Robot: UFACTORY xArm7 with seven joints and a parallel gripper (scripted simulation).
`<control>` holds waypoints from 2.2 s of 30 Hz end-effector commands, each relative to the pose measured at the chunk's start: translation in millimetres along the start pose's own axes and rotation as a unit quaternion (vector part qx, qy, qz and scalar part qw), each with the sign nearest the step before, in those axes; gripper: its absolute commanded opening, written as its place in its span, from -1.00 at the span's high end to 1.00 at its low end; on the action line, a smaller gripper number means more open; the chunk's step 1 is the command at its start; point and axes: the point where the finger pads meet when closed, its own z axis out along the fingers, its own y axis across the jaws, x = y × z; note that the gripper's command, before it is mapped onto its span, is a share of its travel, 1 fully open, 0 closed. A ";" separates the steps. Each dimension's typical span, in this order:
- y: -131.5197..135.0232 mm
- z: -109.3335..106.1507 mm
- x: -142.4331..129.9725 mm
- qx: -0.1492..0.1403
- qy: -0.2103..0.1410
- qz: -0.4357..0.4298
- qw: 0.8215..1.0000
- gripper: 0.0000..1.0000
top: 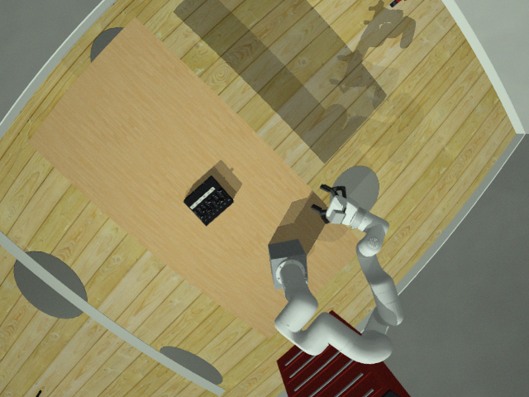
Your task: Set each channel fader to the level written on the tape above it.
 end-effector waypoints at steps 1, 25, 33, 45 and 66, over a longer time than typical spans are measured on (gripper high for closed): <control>26.5 11.4 19.6 0.051 -0.052 -0.023 0.997 -1.00; 49.3 37.6 48.5 0.104 -0.104 -0.055 0.988 -1.00; 49.3 37.6 48.5 0.104 -0.104 -0.055 0.988 -1.00; 62.0 78.5 84.5 0.157 -0.154 -0.095 0.971 -1.00; 58.2 129.7 122.4 0.208 -0.198 -0.140 0.948 -1.00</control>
